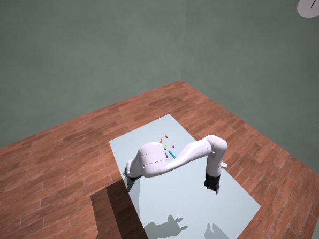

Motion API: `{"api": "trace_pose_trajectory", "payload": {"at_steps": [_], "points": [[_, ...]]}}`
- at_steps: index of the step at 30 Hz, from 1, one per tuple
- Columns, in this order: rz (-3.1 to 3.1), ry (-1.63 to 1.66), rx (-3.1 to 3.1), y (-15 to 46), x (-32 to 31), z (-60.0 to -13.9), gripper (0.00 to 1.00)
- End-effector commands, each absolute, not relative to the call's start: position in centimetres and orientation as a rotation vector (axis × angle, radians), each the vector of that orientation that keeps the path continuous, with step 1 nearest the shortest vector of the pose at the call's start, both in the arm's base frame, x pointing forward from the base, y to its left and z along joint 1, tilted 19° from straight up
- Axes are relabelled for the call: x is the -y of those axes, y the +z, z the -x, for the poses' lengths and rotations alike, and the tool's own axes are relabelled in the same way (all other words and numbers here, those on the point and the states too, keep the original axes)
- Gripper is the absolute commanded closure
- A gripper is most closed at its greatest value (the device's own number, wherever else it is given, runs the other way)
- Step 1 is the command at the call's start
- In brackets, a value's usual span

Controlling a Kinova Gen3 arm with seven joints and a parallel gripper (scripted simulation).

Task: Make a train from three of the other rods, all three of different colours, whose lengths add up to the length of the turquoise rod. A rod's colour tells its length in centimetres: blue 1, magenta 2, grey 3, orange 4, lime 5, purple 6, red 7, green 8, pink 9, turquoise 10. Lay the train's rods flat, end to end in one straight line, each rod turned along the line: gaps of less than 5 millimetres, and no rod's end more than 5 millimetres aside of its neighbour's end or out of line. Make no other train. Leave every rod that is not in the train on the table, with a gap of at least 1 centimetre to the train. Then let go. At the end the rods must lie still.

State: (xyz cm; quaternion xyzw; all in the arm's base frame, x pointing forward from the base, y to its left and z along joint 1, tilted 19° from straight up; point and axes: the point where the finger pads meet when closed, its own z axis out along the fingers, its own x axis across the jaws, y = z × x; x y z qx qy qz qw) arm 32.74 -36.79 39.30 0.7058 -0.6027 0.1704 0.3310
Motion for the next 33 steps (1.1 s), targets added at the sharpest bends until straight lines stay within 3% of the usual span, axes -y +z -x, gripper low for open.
{"api": "trace_pose_trajectory", "payload": {"at_steps": [1, 15, 26, 33], "points": [[-1.920, 0.417, 1.510, 35.7, 34.9, -33.7, 0.00], [-2.248, 0.381, 1.306, 21.7, 25.1, -36.0, 0.00], [-2.506, 0.269, 1.172, 11.9, 15.2, -32.1, 0.00], [-2.572, 0.222, 1.140, 9.7, 12.5, -30.0, 0.00]]}}
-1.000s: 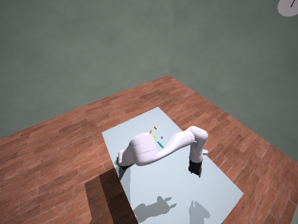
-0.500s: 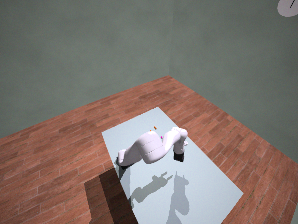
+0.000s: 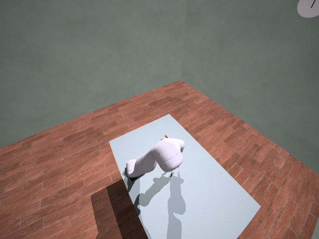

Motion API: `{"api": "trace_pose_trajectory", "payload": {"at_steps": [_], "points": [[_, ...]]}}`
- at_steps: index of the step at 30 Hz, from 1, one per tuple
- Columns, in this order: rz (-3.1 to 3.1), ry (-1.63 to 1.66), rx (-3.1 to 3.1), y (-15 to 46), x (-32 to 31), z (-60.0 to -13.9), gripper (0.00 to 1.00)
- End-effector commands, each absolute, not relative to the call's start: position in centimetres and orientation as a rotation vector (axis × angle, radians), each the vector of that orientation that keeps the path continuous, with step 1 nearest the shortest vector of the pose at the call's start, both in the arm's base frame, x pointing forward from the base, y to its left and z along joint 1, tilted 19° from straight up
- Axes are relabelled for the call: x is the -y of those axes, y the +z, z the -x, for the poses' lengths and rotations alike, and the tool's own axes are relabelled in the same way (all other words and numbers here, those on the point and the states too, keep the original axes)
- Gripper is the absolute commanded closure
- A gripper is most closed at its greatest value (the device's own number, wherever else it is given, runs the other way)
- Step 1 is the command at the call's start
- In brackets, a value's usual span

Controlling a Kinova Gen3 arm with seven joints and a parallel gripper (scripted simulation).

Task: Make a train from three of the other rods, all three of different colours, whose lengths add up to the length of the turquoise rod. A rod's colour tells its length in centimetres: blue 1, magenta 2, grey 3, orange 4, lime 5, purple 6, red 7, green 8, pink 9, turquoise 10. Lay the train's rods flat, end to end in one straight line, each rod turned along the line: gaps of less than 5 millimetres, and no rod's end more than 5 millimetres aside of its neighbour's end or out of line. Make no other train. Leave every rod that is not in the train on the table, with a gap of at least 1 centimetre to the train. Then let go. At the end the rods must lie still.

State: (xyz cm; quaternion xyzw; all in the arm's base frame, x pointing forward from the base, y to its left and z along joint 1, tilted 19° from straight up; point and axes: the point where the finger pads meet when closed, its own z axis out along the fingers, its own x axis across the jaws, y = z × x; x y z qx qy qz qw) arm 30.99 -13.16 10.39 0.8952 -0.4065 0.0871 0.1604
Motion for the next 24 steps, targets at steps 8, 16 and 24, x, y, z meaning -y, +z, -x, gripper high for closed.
{"api": "trace_pose_trajectory", "payload": {"at_steps": [8, 16, 24], "points": [[-2.597, 0.202, 1.129, 8.91, 11.44, -29.13, 0.00], [-2.597, 0.202, 1.129, 8.91, 11.44, -29.13, 0.00], [-2.597, 0.202, 1.129, 8.91, 11.44, -29.13, 0.00]]}}
